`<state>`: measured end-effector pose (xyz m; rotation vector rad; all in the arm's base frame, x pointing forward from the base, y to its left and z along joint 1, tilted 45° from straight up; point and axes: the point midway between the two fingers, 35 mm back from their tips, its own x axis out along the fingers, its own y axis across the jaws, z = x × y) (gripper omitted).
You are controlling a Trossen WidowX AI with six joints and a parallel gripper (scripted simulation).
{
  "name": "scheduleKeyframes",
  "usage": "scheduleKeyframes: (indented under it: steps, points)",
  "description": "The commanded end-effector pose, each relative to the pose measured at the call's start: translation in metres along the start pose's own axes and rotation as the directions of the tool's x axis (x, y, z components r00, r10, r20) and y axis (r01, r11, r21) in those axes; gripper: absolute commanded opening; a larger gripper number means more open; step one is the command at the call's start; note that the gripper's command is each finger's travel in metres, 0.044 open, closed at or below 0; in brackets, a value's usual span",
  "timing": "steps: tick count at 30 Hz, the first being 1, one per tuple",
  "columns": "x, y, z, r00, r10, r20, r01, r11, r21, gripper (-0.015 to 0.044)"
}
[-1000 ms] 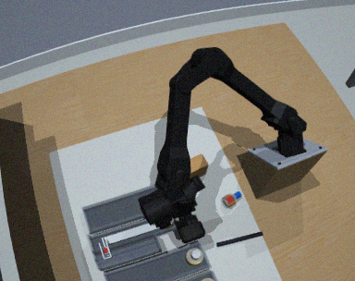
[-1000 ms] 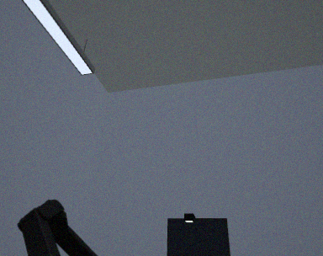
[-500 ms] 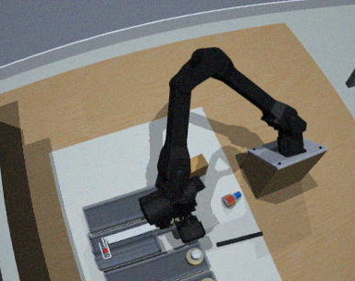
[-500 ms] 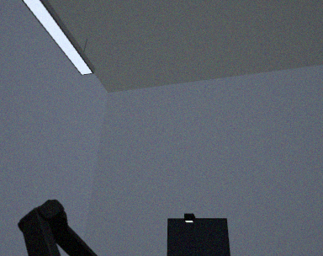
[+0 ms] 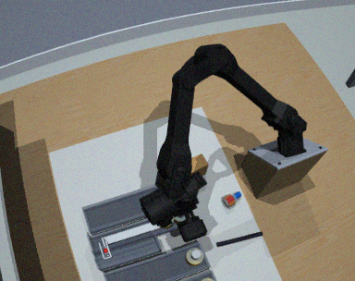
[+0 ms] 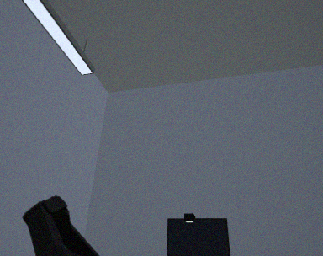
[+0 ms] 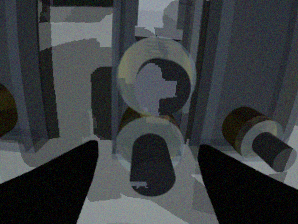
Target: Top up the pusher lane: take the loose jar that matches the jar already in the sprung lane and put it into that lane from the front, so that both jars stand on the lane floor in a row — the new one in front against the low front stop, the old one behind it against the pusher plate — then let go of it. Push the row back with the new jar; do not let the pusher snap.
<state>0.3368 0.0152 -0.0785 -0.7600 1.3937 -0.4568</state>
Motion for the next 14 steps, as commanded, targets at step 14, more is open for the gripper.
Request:
scheduleKeyframes:
  steps: [14]
  points:
    - [-0.002, 0.002, -0.042, 1.000, 0.004, -0.002, -0.004, 1.000, 0.005, 0.0290]
